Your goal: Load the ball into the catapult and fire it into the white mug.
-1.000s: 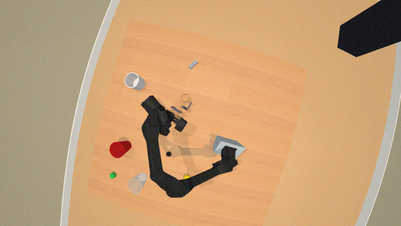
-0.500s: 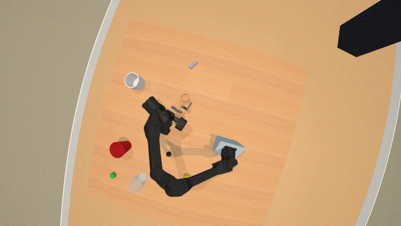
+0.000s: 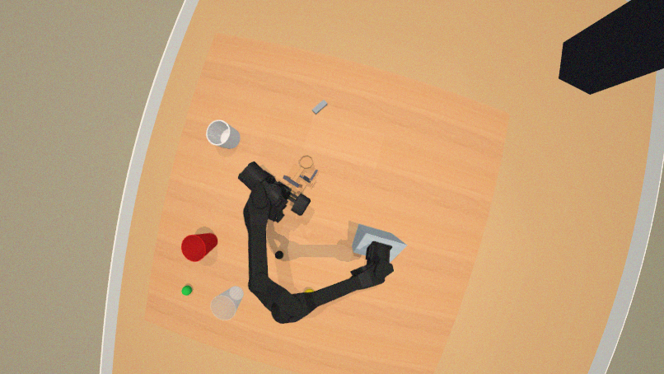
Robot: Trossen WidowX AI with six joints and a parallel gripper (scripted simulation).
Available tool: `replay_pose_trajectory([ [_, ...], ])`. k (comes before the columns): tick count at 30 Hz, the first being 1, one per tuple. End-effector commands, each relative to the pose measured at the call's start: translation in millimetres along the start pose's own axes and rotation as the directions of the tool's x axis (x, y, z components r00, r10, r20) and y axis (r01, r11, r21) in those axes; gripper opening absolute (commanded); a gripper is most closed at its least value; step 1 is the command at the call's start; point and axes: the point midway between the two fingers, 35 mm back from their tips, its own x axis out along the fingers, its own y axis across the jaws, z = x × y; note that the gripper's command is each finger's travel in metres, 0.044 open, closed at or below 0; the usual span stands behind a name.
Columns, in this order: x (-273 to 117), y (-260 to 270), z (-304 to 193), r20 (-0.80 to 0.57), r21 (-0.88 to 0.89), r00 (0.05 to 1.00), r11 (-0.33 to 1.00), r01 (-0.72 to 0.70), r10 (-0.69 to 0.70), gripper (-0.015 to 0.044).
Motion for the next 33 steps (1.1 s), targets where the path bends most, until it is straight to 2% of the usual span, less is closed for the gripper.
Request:
replay_pose_trajectory([
  [1,10,3,0,0.005,0.010,1.000,1.000,-0.008,0.008,0.0440],
  [7,12,3,0,0.005,0.010,1.000,1.000,-0.009,0.009,0.0440],
  [18,9,1,0,0.001,0.001,1.000,1.000,-0.004,0.004,0.0151],
  [24,9,1,0,0.001,0.001,1.000,1.000,-0.004,0.004,0.0111],
  [26,-2,1,0,0.000,0.002,1.000,1.000,-0.004,0.004,0.0059],
  [28,-30,1,-1,-0.001,0.003,1.000,1.000,-0.005,0.005,0.0006],
  [33,-42,1,-1,-0.001,0.009,1.000,1.000,-0.006,0.006,0.0000],
])
